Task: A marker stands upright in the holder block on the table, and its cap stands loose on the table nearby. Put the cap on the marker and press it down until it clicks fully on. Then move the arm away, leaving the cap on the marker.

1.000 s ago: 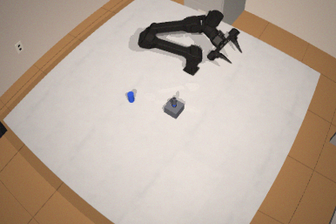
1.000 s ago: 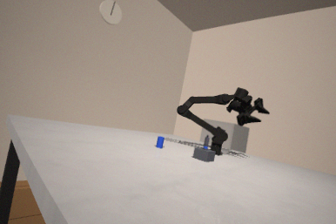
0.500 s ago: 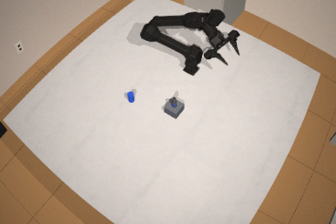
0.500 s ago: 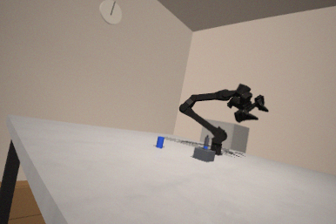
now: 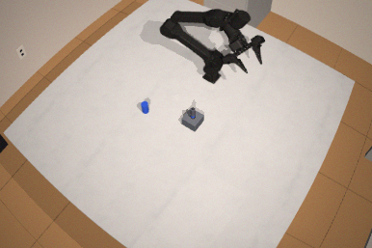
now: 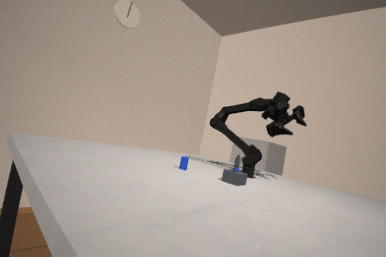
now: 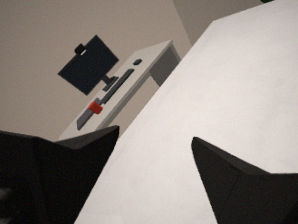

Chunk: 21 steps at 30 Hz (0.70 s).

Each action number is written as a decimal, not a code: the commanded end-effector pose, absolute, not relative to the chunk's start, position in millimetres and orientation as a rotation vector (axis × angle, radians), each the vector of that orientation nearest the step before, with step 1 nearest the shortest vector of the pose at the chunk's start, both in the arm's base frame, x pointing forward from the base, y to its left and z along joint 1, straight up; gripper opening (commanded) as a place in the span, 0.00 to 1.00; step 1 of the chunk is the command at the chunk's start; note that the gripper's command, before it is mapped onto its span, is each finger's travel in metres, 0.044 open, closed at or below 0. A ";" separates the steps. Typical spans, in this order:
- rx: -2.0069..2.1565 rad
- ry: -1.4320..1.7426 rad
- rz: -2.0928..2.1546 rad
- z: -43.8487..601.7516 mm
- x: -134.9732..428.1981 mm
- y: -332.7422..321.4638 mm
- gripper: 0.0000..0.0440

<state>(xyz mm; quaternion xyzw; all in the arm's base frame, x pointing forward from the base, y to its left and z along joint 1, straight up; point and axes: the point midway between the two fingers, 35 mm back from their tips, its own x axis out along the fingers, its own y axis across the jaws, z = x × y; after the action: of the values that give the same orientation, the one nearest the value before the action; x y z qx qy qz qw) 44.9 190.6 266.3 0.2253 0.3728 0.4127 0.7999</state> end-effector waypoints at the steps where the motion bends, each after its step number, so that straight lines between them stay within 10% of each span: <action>1: 0.488 0.816 0.853 267.8 49.4 189.4 0.76; 21: 0.516 0.870 0.664 277.6 77.2 181.5 0.76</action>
<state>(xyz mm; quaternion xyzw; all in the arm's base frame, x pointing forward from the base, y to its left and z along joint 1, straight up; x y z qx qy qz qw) 74.4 182.5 276.8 0.2383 0.4027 0.3233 0.8225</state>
